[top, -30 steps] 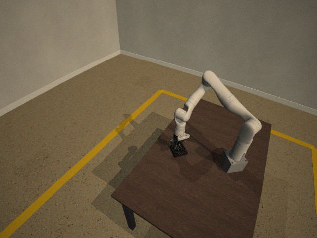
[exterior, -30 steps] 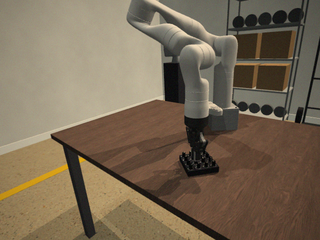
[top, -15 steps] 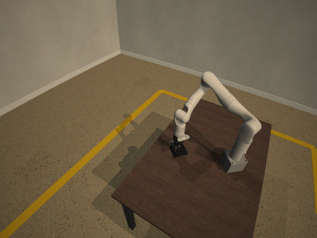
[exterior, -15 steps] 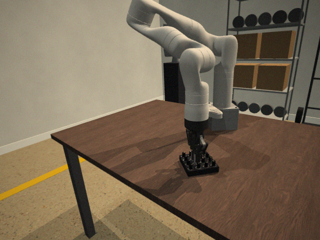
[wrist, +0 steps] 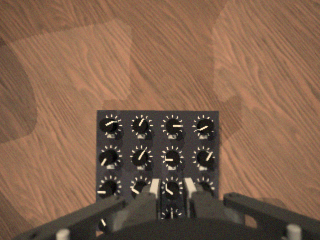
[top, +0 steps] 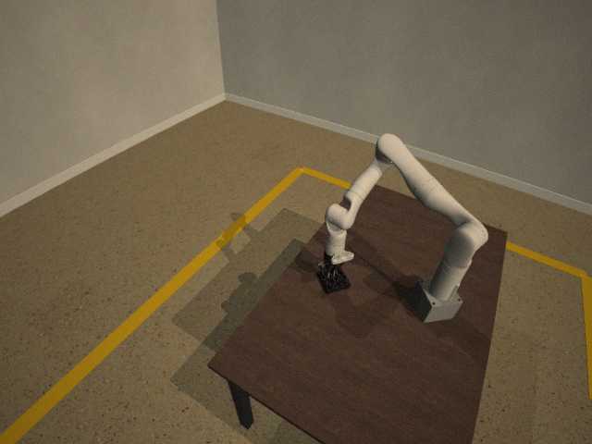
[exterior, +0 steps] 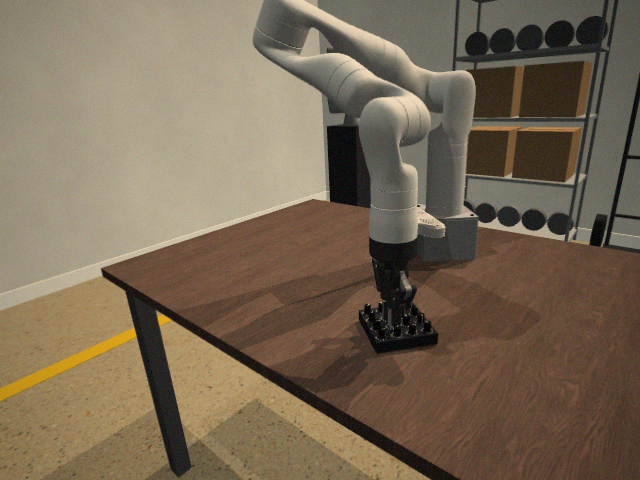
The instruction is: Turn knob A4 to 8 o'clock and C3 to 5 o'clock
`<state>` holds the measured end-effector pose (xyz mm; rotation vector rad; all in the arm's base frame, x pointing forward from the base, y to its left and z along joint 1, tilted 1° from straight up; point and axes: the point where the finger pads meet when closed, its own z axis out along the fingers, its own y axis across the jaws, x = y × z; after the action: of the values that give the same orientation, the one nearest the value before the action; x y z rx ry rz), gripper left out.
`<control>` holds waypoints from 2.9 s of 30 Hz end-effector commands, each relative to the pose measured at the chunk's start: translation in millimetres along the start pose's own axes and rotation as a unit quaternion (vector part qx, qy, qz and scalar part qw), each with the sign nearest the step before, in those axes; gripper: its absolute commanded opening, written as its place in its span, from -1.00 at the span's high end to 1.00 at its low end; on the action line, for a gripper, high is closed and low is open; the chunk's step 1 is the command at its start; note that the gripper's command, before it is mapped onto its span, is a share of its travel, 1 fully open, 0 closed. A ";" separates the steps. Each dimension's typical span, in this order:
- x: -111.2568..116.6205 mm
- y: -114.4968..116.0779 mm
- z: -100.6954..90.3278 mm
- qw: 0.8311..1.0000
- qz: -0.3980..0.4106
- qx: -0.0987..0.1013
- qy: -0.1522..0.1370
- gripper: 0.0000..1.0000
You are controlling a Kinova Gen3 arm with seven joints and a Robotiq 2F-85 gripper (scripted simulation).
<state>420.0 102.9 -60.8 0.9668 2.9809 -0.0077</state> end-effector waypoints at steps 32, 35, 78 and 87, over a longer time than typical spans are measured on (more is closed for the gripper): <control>-0.3 0.4 -0.6 1.000 0.000 0.000 -0.001 0.83; -0.3 0.4 -0.6 1.000 0.000 0.000 -0.001 0.83; -0.4 0.4 -0.6 1.000 0.015 0.000 -0.001 0.83; -0.4 0.4 -0.6 1.000 0.031 0.000 -0.001 0.83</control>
<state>420.0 102.9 -60.7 1.0524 2.9518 -0.0071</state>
